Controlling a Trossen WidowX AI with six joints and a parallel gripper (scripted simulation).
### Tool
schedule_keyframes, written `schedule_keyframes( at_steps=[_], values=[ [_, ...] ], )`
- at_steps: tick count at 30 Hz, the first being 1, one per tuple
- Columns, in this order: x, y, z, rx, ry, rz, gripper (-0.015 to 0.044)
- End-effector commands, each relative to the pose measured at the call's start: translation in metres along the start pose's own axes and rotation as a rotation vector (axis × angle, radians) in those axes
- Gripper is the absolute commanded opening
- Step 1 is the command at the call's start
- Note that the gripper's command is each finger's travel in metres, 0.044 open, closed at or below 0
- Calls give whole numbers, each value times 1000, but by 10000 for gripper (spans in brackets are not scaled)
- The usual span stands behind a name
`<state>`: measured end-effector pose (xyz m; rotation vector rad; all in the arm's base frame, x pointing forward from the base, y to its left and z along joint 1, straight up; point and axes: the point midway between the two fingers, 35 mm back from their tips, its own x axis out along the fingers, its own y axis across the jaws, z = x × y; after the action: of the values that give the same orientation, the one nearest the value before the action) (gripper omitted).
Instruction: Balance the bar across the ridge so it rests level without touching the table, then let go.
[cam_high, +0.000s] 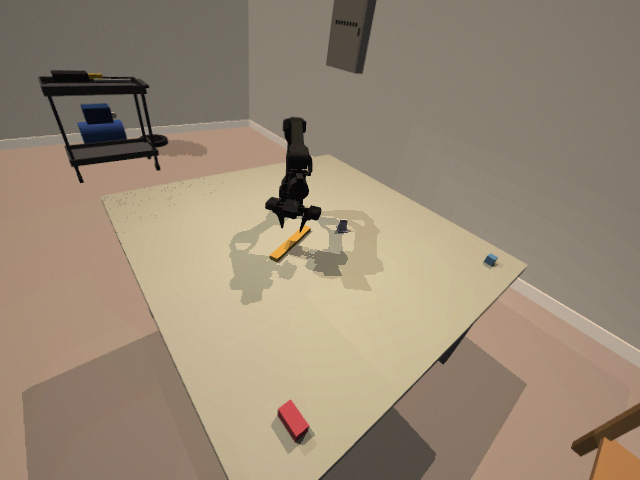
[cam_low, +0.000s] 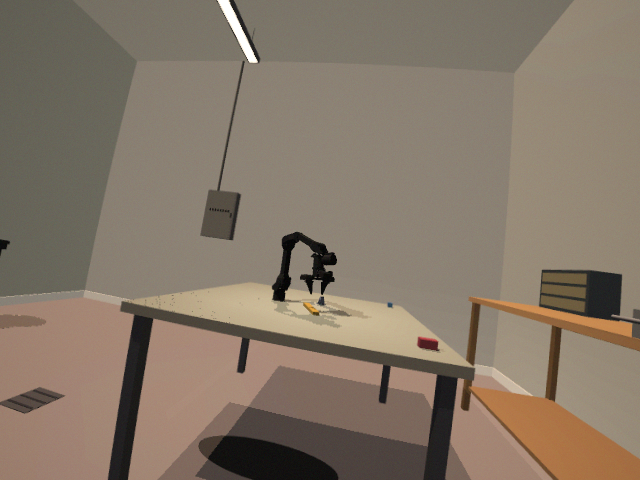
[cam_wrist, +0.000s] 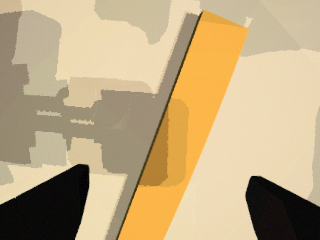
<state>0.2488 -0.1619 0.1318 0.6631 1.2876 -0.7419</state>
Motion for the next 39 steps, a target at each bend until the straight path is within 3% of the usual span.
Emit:
schedule_keyframes(
  at_steps=[1,12,21,39],
  values=[
    [8,-7,-3,164,88,-19,315],
    [14,-11,-6,253,135,-35,315],
    [56,-12,-12,253,135,-35,315],
    [74,-12,-14,253,135,-35,315]
  ],
)
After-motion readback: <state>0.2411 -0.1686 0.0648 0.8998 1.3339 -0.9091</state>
